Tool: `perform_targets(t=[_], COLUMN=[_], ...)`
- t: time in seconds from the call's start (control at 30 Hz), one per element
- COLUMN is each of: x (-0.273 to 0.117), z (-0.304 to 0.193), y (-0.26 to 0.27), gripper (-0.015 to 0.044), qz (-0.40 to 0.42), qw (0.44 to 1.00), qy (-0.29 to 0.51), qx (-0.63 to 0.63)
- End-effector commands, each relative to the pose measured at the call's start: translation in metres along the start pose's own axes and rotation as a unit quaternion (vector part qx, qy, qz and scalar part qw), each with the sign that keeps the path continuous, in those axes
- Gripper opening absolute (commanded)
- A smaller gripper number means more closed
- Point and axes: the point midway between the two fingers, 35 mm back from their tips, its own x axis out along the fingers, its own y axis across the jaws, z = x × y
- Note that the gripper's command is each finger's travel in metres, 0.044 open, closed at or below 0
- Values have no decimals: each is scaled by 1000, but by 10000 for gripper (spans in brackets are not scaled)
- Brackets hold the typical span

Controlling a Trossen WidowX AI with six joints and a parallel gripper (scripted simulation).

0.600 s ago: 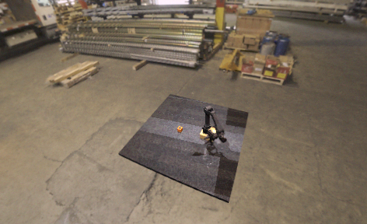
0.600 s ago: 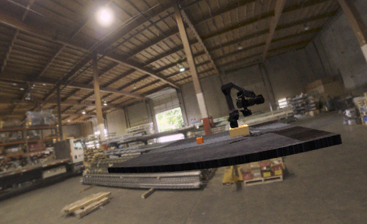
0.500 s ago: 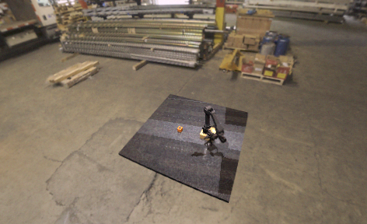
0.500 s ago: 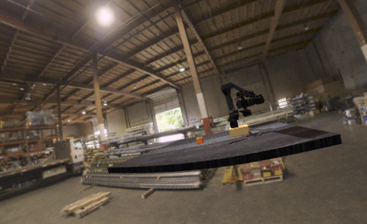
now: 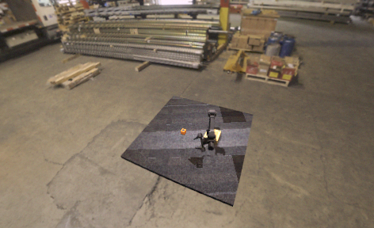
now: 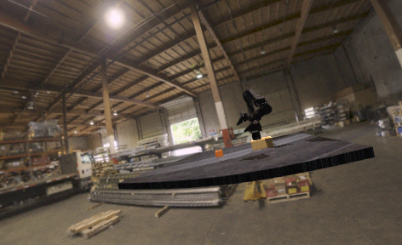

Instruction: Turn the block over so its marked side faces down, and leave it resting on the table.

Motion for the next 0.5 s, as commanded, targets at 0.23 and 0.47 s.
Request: perform_targets(t=[0.23, 0.47], x=[105, 148], z=[33, 62], y=[68, 119], gripper=[440, 440], qz=[180, 319], qw=[806, 525], qy=[-229, -265], qx=[515, 743])
